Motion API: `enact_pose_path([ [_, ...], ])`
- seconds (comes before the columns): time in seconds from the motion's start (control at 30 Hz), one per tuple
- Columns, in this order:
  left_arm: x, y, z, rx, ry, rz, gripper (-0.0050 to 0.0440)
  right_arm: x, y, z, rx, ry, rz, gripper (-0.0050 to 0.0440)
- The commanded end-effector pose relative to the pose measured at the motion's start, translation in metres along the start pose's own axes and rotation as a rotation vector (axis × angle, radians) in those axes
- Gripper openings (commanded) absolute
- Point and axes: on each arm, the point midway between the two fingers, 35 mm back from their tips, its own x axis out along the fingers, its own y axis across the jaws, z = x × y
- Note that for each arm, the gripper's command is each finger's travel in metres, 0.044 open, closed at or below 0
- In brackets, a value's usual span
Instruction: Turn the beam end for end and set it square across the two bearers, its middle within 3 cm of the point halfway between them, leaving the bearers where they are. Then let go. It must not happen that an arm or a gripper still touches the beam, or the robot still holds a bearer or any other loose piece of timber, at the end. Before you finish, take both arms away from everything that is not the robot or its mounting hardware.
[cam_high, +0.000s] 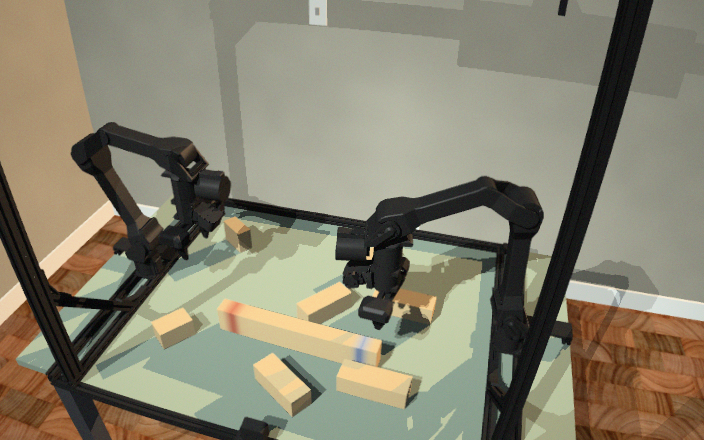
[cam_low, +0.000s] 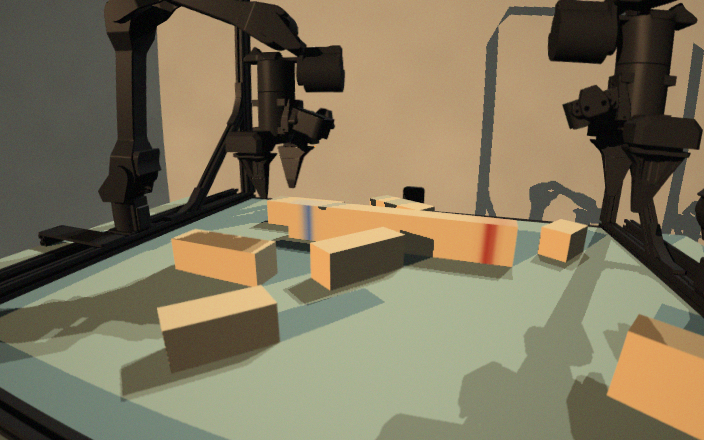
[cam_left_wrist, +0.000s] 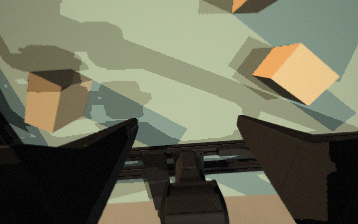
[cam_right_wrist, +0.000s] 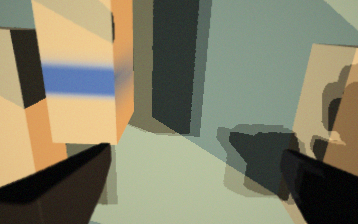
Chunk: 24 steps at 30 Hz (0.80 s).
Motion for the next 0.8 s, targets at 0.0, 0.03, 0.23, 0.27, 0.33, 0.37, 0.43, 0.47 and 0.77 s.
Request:
enact_pose_path([
  [0.0, 0.000, 0.000, -0.001, 0.002, 0.003, -0.001, 0.0440, 0.001, 0.005, 0.011, 0.000, -0.005, 0.001, 0.0410],
  [0.03, 0.000, 0.000, -0.001, 0.002, 0.003, -0.001, 0.0440, 0.001, 0.005, 0.011, 0.000, -0.005, 0.001, 0.0410],
  [0.23, 0.000, 0.000, -0.001, 0.002, 0.003, -0.001, 0.0440, 0.003, 0.011, 0.022, 0.000, -0.005, 0.001, 0.0410],
  [0.27, 0.000, 0.000, -0.001, 0.002, 0.003, -0.001, 0.0440, 0.003, 0.012, 0.024, 0.000, -0.005, 0.001, 0.0410],
  [0.33, 0.000, 0.000, -0.001, 0.002, 0.003, -0.001, 0.0440, 0.003, 0.014, 0.028, 0.000, -0.005, 0.001, 0.0410],
  [0.37, 0.000, 0.000, -0.001, 0.002, 0.003, -0.001, 0.0440, 0.004, 0.015, 0.030, 0.000, -0.005, 0.001, 0.0410],
  [0.43, 0.000, 0.000, -0.001, 0.002, 0.003, -0.001, 0.0440, 0.004, 0.017, 0.035, 0.000, -0.005, 0.001, 0.0410],
  [0.47, 0.000, 0.000, -0.001, 0.002, 0.003, -0.001, 0.0440, 0.004, 0.018, 0.036, 0.000, -0.005, 0.001, 0.0410],
  [0.77, 0.000, 0.000, -0.001, 0.002, 0.003, -0.001, 0.0440, 0.006, 0.025, 0.049, 0.000, -0.005, 0.001, 0.0410],
])
